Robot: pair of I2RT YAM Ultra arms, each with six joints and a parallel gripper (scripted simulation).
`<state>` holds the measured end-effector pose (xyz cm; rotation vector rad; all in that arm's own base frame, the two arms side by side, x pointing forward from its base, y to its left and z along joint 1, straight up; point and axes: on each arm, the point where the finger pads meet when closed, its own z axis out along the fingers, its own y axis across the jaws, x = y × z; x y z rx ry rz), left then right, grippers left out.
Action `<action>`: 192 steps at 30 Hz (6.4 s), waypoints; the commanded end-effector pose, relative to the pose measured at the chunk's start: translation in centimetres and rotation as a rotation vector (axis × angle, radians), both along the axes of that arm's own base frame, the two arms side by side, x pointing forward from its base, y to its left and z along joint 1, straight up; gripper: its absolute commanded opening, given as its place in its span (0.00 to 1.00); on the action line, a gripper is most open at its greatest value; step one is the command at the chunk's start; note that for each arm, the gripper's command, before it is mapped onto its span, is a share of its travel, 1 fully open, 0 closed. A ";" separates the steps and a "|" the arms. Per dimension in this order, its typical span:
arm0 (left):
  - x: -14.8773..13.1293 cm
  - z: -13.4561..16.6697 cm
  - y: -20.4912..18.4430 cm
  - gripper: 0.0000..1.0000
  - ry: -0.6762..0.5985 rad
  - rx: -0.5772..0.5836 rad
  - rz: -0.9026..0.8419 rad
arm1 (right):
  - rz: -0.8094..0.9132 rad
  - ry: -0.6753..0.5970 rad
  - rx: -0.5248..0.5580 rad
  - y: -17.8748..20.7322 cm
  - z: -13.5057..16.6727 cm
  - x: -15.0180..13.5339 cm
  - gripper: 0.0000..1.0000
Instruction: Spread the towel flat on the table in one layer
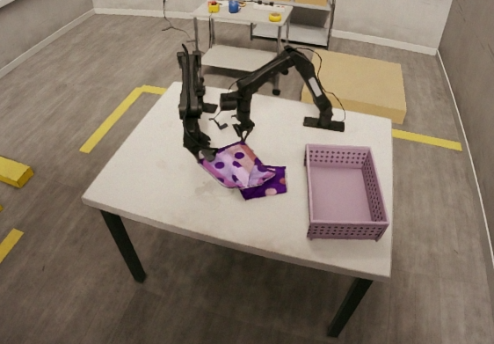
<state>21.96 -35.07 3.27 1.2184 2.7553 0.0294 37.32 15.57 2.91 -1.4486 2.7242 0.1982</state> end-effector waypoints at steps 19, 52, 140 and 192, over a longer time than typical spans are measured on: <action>0.8 -2.4 -1.2 0.34 -0.029 -0.040 0.004 | 0.001 -0.032 0.023 0.7 -2.6 0.5 0.34; -0.2 -3.0 0.1 0.00 0.013 -0.009 0.002 | -0.002 -0.048 0.002 -0.3 -2.2 0.7 0.00; 12.6 28.7 9.5 0.00 -0.260 -0.316 0.096 | -0.324 -0.407 0.260 5.7 29.0 5.7 0.00; 20.0 47.4 16.5 0.00 -0.900 -0.722 0.335 | -0.481 -1.010 0.814 9.4 48.1 8.6 0.00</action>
